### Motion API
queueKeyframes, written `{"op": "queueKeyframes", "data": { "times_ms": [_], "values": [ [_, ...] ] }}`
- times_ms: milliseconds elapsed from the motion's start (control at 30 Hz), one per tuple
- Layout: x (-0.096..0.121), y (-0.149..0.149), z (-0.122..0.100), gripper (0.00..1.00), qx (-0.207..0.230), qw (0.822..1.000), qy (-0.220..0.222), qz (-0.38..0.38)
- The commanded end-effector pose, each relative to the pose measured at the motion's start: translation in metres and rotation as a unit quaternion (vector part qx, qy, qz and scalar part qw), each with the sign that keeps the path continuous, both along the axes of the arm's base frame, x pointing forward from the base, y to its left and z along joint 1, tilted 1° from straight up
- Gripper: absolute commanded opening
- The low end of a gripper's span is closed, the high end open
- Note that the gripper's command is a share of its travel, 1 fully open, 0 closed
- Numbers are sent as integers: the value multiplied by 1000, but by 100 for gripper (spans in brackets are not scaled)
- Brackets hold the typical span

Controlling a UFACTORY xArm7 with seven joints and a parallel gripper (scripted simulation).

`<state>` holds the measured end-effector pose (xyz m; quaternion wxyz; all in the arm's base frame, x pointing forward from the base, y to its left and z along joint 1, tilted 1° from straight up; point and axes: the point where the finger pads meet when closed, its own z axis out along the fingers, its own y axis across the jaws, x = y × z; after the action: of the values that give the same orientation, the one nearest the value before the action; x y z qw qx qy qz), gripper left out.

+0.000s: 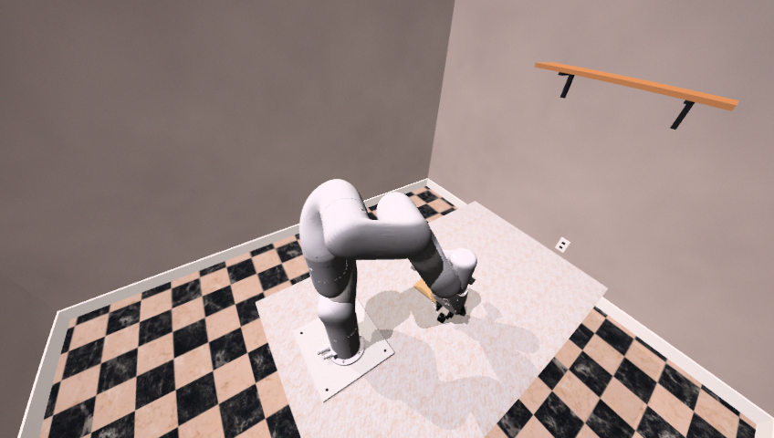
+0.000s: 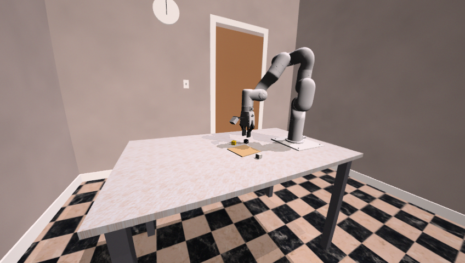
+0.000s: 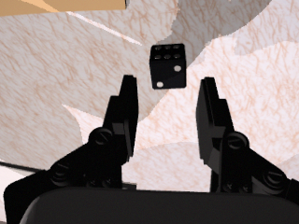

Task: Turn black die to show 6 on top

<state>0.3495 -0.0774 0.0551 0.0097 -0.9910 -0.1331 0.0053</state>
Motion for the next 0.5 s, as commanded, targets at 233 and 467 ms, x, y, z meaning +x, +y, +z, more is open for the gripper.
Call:
{"op": "queueKeyframes", "data": {
  "times_ms": [233,467],
  "values": [
    [2,0,-11,42,-1,1000,-2,0],
    [2,0,-15,42,-1,1000,-2,0]
  ]
}}
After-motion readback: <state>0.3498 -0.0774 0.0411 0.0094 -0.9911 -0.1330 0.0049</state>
